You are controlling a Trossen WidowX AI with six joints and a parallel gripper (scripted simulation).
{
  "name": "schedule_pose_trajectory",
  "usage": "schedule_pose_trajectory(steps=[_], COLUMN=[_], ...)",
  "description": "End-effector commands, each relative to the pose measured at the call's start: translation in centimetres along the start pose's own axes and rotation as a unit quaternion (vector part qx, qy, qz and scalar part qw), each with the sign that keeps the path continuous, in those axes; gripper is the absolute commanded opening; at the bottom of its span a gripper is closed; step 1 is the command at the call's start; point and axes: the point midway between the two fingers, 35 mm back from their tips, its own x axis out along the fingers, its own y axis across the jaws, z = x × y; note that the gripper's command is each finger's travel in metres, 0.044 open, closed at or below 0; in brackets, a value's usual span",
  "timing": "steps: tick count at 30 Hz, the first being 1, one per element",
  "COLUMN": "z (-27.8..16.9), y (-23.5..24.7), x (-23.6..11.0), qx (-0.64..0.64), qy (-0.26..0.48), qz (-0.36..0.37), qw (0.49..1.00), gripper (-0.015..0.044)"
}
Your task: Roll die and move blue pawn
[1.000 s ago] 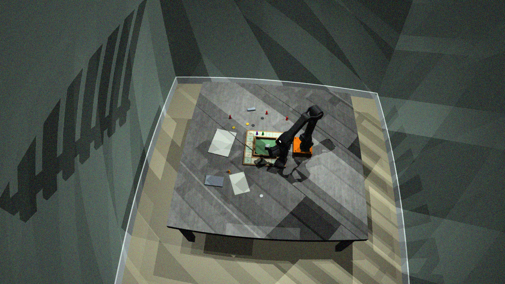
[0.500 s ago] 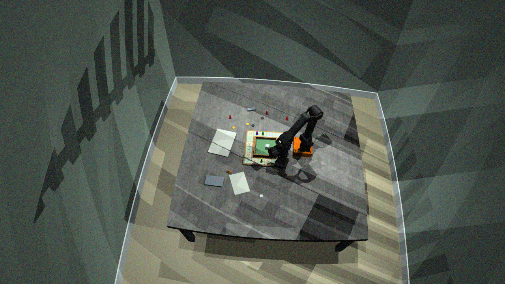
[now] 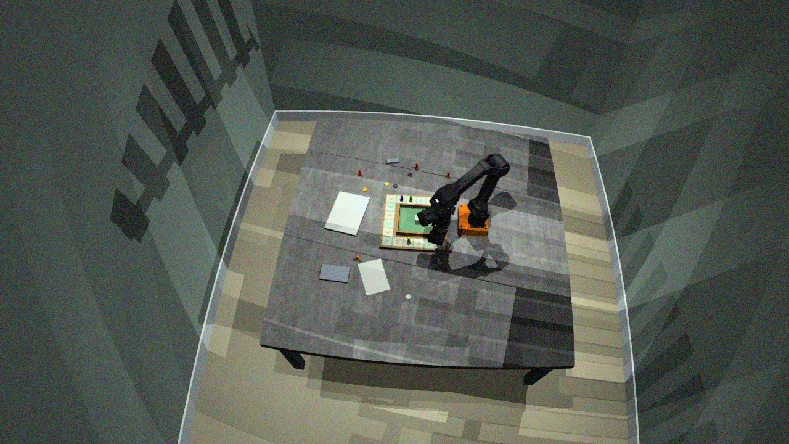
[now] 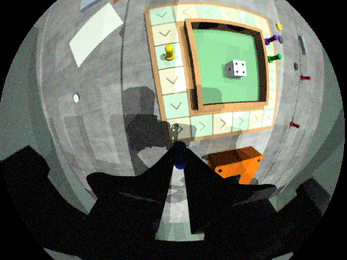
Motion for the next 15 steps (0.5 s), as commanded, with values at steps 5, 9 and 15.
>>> schedule_pose_trajectory(steps=[5,9,15], z=[-0.5,-0.6,0.3], y=[-0.8,-0.9,-1.7], x=[-4.9,-5.3,-4.8], qx=[-0.002,-0.002,-0.002], qy=[-0.001,0.0,-0.001], qz=[0.004,0.004,0.004], qw=[1.0,1.0,1.0], gripper=[0.0,0.0,0.0])
